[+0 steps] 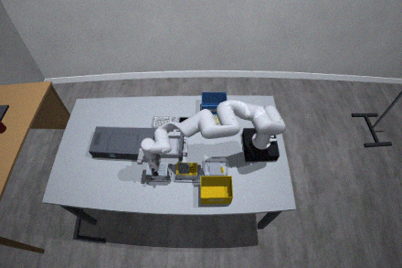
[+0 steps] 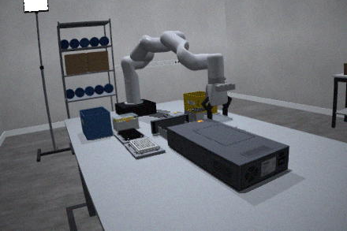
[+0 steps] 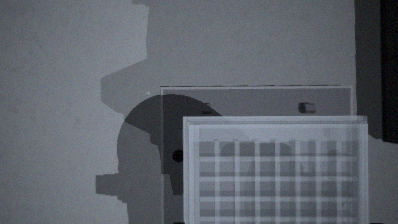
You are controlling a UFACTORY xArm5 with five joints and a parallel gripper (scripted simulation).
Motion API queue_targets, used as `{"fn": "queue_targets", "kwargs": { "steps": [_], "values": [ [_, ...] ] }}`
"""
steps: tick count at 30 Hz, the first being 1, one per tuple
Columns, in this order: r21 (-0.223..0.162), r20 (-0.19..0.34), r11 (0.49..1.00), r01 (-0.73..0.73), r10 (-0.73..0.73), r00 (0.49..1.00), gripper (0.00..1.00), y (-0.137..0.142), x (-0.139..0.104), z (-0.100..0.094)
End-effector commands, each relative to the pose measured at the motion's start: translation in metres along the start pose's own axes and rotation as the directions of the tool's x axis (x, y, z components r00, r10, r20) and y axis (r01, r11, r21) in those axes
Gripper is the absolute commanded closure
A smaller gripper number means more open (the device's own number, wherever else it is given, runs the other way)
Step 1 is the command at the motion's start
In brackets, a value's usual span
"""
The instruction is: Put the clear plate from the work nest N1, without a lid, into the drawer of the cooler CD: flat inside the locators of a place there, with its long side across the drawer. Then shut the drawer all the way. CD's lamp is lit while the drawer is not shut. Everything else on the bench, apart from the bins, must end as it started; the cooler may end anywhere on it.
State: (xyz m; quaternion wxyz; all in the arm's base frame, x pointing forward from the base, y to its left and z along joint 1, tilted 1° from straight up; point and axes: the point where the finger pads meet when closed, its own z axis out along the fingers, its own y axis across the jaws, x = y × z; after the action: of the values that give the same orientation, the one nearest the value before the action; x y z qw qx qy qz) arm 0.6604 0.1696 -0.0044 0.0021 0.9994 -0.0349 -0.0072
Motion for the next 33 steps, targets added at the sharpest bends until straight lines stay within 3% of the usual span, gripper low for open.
{"fn": "queue_targets", "kwargs": {
  "steps": [1,33],
  "values": [
    [0.002,-0.007,1.000,0.000,0.000,1.000,1.00,-0.001,0.002,-0.012],
    [0.002,-0.007,1.000,0.000,0.000,1.000,1.00,-0.001,0.002,-0.058]
  ]
}}
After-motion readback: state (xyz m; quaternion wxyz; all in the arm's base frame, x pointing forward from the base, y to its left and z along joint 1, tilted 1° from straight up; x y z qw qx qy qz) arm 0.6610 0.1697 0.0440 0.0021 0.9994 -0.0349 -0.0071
